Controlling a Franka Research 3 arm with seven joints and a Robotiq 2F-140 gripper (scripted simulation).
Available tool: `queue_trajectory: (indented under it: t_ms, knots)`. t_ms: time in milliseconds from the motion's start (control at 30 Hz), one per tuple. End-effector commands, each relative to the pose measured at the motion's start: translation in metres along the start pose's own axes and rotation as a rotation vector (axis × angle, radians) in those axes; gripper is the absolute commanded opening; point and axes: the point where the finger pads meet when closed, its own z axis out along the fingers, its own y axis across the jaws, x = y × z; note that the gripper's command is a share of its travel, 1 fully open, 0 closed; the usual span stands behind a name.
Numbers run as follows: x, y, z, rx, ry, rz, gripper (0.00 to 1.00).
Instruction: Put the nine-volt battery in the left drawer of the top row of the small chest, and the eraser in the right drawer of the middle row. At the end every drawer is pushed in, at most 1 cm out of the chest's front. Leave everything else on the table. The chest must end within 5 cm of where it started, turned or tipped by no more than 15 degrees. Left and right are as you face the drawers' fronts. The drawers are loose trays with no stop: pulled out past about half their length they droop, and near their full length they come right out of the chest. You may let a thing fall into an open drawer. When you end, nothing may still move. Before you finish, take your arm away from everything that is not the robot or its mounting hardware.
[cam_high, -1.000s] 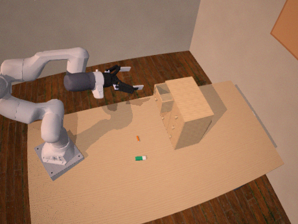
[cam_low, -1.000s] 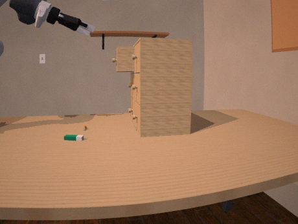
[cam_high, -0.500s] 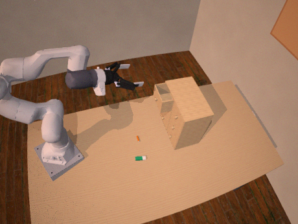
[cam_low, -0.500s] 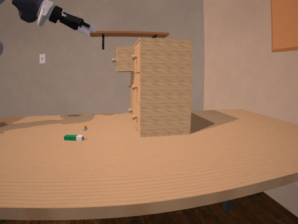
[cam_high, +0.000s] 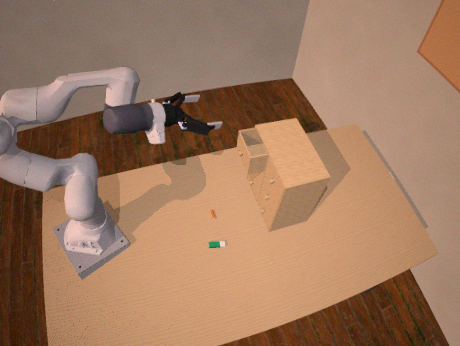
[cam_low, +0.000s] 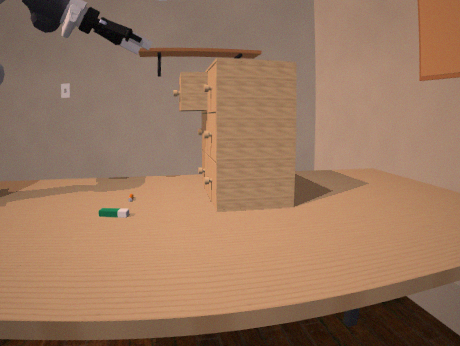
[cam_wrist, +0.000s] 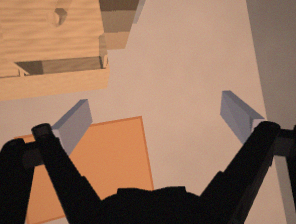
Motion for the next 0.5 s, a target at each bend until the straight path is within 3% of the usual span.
queue_trajectory:
  t_ms: [0, 467]
  knots:
    - [-0.0011, 0.0028, 0.0008, -0.008, 0.004, 0.016, 1.0]
    - [-0.0042, 0.0103, 0.0034, -0.03, 0.017, 0.016, 1.0]
